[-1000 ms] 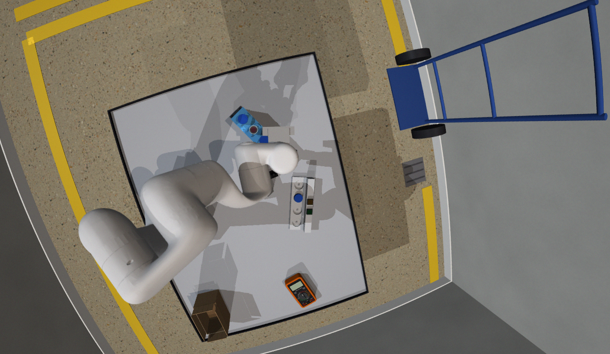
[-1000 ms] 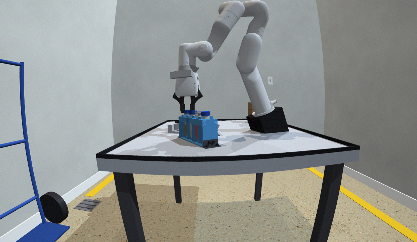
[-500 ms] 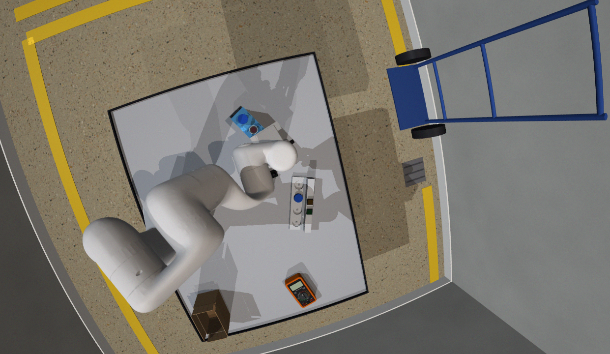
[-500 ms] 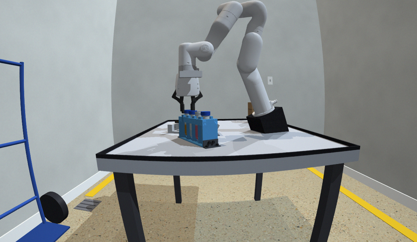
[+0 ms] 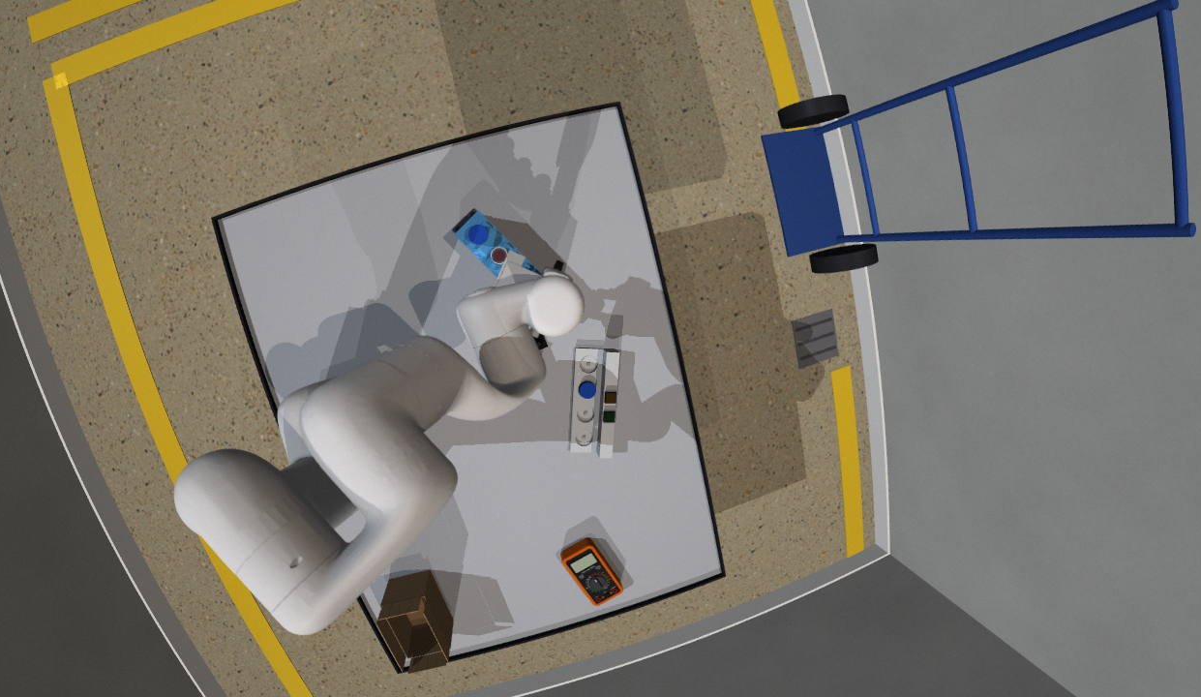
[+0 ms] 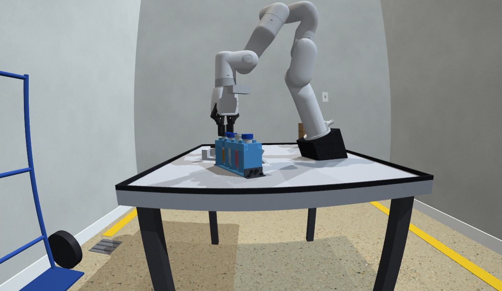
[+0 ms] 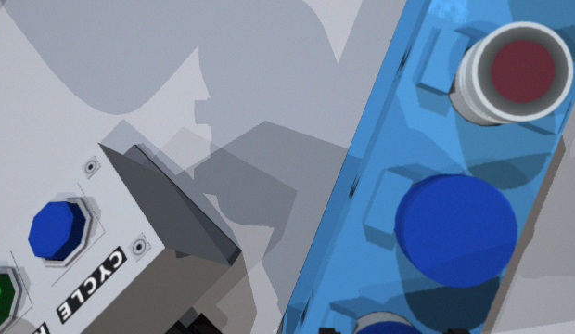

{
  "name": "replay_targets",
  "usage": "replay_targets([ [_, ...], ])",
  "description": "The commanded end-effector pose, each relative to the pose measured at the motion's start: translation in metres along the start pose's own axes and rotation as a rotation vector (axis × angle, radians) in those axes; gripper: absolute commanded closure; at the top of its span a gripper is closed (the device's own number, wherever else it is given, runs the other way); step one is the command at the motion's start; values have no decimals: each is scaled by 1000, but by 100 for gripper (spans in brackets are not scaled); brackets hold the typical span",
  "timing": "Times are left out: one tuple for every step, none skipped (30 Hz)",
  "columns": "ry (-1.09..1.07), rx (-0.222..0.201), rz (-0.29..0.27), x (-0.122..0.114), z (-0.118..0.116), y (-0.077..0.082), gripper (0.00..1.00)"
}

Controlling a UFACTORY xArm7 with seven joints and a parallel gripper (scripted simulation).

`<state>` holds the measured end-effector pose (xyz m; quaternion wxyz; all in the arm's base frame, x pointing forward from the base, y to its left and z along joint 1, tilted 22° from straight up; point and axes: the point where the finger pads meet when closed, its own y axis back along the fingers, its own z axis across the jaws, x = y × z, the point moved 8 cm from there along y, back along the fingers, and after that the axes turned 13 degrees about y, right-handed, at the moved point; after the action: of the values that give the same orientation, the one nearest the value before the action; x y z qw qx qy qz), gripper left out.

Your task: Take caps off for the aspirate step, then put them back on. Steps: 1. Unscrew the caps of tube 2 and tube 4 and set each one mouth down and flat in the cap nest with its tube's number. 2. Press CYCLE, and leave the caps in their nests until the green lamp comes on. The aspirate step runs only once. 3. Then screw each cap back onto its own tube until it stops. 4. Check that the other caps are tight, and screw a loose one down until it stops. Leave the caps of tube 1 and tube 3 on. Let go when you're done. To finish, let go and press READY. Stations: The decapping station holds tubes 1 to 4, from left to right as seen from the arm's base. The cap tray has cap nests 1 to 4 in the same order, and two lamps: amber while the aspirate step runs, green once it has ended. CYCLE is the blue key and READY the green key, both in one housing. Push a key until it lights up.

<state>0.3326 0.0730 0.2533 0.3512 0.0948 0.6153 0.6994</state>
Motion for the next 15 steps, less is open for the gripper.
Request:
replay_targets([
  [263, -31, 15, -3, -2, 1, 100],
  [310, -31, 14, -3, -2, 1, 100],
  [346, -30, 13, -2, -1, 1, 100],
  [383, -30, 12, -2, -1, 1, 100],
  [416, -32, 13, -3, -2, 1, 100],
  [416, -32, 13, -3, -2, 1, 100],
  [416, -32, 13, -3, -2, 1, 100],
  [416, -32, 13, -3, -2, 1, 100],
  [416, -32, 13, -3, -2, 1, 100],
  [416, -32, 13, -3, -2, 1, 100],
  [416, -32, 13, -3, -2, 1, 100],
  [416, -32, 13, -3, -2, 1, 100],
  [416, -32, 13, -3, -2, 1, 100],
  [416, -32, 13, -3, -2, 1, 100],
  [416, -32, 13, -3, -2, 1, 100],
])
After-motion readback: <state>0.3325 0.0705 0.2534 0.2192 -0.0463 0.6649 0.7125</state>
